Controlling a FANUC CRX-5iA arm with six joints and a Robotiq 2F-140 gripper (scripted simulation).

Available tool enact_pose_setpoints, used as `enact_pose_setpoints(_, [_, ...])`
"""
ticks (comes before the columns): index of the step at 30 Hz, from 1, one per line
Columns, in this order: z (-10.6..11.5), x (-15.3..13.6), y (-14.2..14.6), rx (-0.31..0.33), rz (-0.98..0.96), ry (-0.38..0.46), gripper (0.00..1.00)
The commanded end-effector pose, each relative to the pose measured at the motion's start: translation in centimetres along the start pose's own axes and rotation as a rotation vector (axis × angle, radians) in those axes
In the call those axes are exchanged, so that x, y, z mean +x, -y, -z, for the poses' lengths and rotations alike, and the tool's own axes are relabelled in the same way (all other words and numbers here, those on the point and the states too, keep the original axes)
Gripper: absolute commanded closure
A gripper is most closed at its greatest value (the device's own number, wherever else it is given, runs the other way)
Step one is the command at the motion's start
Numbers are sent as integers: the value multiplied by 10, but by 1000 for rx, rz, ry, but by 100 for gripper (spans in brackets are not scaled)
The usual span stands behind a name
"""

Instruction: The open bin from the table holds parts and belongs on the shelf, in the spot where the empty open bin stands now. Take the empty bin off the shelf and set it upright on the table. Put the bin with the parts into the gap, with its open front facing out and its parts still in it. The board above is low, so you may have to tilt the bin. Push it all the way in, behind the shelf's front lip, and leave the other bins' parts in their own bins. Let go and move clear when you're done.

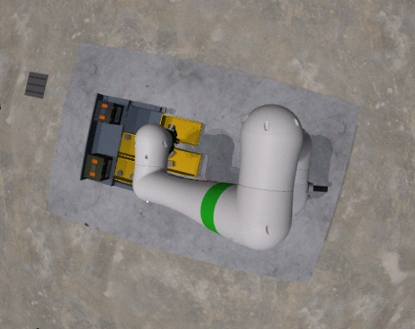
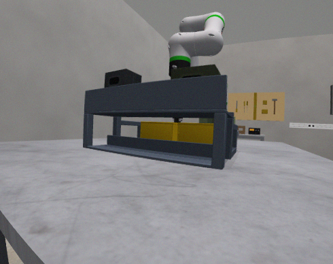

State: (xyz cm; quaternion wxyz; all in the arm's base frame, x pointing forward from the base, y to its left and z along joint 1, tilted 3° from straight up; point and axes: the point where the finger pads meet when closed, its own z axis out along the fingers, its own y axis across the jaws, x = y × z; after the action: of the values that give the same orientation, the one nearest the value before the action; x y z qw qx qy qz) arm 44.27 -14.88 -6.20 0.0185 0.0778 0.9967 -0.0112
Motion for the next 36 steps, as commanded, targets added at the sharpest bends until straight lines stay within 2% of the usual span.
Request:
enact_pose_setpoints(1, [1,-1,0,0,0,1,90])
enact_pose_setpoints(28, [1,-1,0,0,0,1,90])
enact_pose_setpoints(36, [7,-1,0,0,0,1,90])
